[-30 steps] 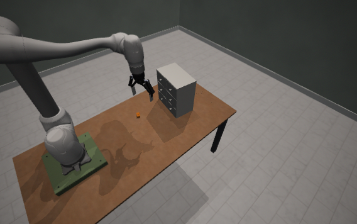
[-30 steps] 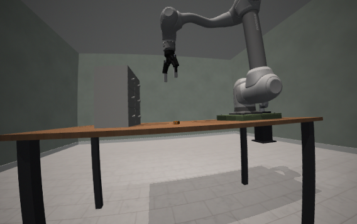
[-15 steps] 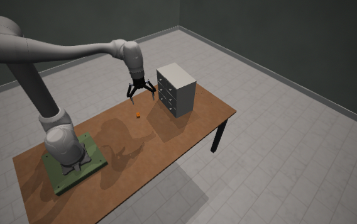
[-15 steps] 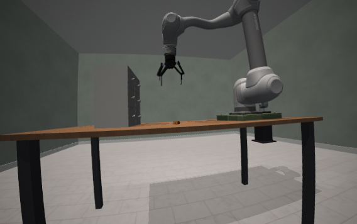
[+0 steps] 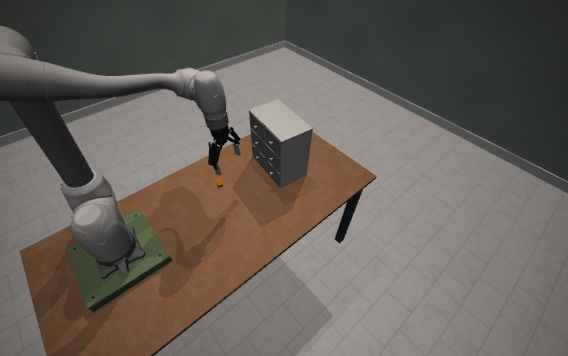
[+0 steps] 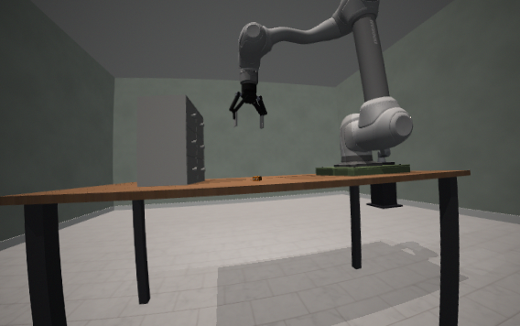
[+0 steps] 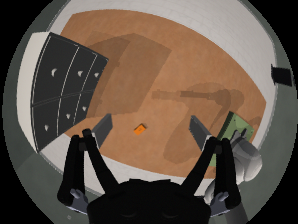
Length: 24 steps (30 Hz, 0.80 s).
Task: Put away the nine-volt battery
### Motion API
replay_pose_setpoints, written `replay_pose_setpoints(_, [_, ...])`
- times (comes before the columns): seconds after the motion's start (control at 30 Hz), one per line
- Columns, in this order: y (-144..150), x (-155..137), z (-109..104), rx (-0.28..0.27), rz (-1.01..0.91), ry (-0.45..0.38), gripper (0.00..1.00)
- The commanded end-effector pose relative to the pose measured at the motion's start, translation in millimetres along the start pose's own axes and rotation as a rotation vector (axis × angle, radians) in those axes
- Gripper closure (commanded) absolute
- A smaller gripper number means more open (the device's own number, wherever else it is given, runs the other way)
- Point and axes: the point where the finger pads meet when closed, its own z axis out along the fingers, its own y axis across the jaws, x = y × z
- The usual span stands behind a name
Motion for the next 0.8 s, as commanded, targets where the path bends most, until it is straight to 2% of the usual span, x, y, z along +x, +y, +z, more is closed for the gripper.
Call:
replay_pose_setpoints(0.0, [0,0,2,0.018,-0.278,-0.022,0.00])
replay_pose_setpoints(0.23, [0,0,3,0.031,-0.647,-0.031,0.00])
replay_pose_setpoints(0.3, [0,0,3,0.031,-0.647,-0.031,0.00])
replay_pose_setpoints(0.33, [0,0,3,0.040,-0.799,-0.041,0.00])
replay_pose_setpoints(0.53, [-2,1,6,0.088,-1.077,-0.050,0.00])
replay_pose_setpoints(0.63, [-6,2,10,0.119,-1.086,-0.005,0.00])
replay_pose_setpoints(0.77, [-15,6,20,0.179,-1.078,0.094,0.00])
